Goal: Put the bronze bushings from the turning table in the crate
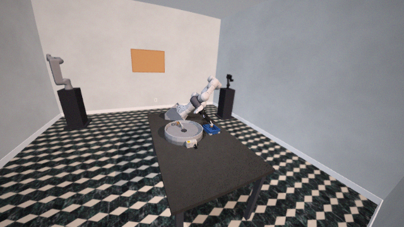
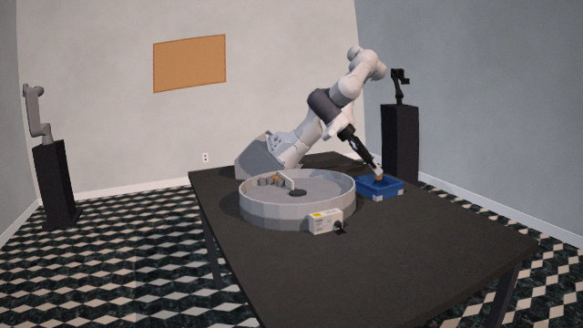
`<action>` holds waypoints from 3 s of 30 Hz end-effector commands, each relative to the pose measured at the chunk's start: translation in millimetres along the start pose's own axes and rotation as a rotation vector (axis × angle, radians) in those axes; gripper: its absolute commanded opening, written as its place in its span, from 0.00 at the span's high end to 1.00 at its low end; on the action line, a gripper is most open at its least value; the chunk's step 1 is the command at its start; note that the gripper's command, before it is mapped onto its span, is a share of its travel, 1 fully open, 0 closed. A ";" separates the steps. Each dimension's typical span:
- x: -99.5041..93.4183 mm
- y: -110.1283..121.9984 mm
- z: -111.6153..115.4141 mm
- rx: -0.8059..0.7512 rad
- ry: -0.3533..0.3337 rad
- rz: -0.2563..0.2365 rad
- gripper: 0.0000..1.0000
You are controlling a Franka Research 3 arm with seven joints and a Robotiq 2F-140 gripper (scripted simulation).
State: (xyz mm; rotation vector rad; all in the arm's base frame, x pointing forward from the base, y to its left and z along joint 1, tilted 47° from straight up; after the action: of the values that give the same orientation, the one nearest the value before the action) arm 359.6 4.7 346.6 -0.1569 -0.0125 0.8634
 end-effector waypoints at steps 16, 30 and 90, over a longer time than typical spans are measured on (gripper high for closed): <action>0.5 -0.5 -1.0 -0.018 0.001 -0.002 1.00; 0.6 -0.2 -2.8 -0.018 0.001 -0.002 1.00; 17.7 1.8 -17.5 -0.018 0.001 -0.002 1.00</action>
State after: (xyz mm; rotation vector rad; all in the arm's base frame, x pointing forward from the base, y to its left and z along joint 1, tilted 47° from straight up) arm 367.7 14.7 332.8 -0.1551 -0.0120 0.8670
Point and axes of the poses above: the point where the finger pads meet when closed, its own x axis out along the fingers, its own y axis across the jaws, z = x × y, the point moved 4 cm from there along -x, back along the fingers, and after that the axes turned 10 degrees about -x, right-handed, at the moved point
